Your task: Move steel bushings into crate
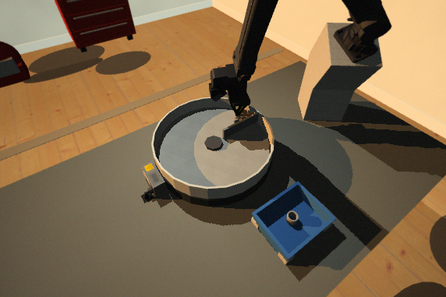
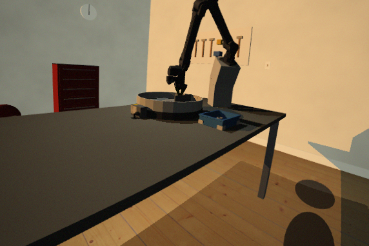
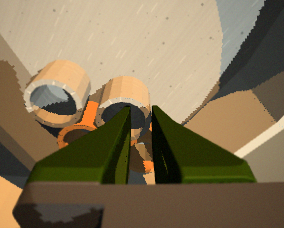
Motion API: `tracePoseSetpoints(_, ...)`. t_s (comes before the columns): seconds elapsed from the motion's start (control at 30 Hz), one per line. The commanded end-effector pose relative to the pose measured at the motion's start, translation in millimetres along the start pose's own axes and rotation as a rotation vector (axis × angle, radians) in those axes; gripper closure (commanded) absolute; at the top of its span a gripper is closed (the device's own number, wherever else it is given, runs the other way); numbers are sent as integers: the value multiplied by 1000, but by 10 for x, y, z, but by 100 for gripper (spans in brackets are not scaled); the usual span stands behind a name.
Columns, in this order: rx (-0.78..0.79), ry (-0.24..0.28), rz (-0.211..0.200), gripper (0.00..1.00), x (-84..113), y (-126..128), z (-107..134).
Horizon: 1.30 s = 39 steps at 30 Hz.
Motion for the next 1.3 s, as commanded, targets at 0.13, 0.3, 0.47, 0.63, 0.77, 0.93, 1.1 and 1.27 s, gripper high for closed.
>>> tracePoseSetpoints(0.13,-13,-28,-1,87,75,-3,-107)
tracePoseSetpoints(0.3,-13,-28,-1,87,75,-3,-107)
tracePoseSetpoints(0.47,-13,-28,-1,87,75,-3,-107)
tracePoseSetpoints(0.63,-13,-28,-1,87,75,-3,-107)
tracePoseSetpoints(0.77,-13,-28,-1,87,75,-3,-107)
tracePoseSetpoints(0.93,-13,-28,-1,87,75,-3,-107)
tracePoseSetpoints(1.1,-13,-28,-1,87,75,-3,-107)
tracePoseSetpoints(1.27,-7,-12,-3,100,58,23,-44)
Point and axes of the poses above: the point where the finger pads meet when closed, its own x axis back along the fingers, its own y axis across the jaws, z = x × y, the point moved 1 cm from there along x, back along the fingers, and after that the axes turned 13 degrees about -x, right-handed, at the moved point
